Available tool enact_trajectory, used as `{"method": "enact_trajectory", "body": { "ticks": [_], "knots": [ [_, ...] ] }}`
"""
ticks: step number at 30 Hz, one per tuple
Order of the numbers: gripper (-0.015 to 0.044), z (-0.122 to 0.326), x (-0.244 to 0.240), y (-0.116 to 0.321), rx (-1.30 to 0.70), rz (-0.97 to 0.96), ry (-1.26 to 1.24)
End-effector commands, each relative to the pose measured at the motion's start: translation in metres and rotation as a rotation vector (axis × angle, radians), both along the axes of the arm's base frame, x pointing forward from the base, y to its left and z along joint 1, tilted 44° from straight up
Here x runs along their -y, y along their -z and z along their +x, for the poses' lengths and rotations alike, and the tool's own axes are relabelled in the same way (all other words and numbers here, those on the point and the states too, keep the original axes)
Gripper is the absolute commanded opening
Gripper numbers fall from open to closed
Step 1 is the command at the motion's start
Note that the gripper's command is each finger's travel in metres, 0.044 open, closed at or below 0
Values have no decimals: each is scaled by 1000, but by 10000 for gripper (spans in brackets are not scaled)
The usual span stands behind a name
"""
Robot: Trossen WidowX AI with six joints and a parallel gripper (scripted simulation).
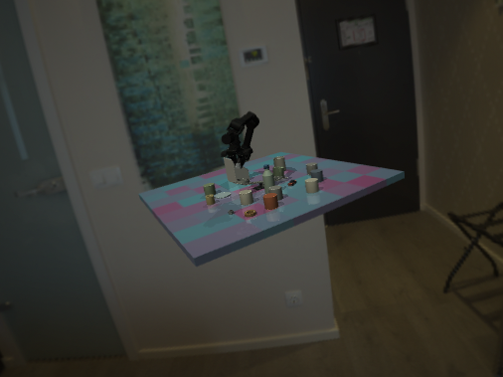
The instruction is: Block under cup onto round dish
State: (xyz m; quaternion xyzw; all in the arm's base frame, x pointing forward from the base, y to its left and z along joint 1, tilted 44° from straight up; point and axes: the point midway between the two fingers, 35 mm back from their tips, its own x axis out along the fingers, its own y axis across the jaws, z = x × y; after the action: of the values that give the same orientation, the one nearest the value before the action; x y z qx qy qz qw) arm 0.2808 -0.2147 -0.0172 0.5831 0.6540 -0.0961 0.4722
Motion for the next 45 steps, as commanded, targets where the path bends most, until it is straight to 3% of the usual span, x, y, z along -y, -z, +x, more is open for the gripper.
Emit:
{"method": "enact_trajectory", "body": {
  "ticks": [1, 9, 45],
  "knots": [
    [0, -24, 9, 41, -11, 0, 5],
    [0, -85, 2, 139, -12, -2, 4],
    [0, -79, -41, 186, -10, 1, 4]
  ]
}}
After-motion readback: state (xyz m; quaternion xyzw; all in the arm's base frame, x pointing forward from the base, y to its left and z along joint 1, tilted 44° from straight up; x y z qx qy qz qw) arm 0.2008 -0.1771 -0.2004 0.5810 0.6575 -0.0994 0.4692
